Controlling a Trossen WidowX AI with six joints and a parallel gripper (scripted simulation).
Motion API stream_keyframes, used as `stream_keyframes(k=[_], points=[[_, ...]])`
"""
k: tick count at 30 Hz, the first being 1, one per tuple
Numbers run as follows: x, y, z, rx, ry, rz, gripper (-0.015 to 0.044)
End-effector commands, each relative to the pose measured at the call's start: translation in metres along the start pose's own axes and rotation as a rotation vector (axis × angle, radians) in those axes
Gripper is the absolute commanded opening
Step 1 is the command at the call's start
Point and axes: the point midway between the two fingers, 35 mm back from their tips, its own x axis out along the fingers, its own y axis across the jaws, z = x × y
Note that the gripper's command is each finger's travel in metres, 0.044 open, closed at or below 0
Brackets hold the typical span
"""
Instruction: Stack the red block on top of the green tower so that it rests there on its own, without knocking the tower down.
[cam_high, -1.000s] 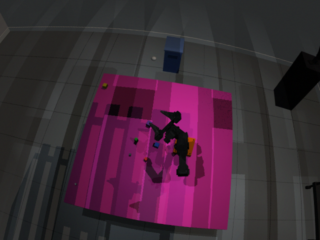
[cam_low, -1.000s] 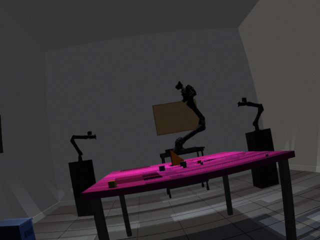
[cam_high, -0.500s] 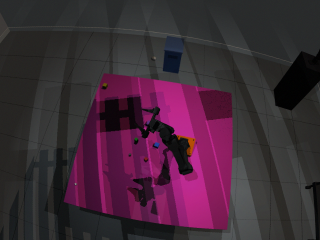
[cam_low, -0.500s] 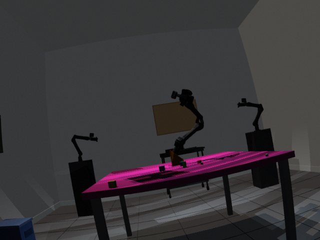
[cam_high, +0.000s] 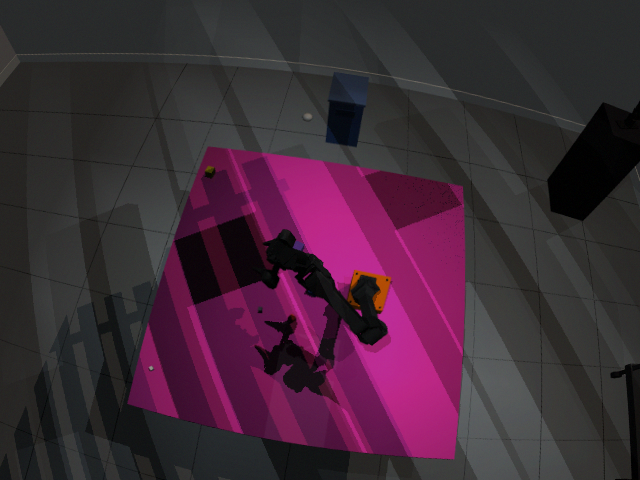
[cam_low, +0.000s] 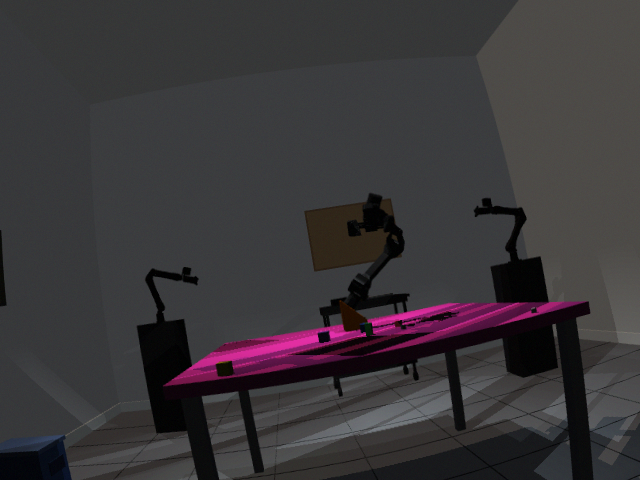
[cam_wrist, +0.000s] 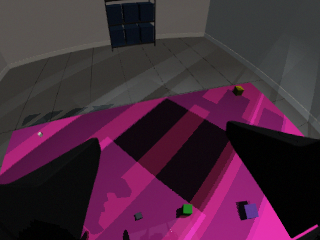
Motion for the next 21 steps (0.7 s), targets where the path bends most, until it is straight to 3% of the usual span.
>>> stream_keyframes(k=[1,10,21], points=[[0.026,0.007,-0.046,0.106,0.171,0.02,0.044],[0.053,0.031,-0.15,0.282,0.546,0.002,0.044],[0.043,0.056,-0.265,0.424,0.975,-0.136,0.044]])
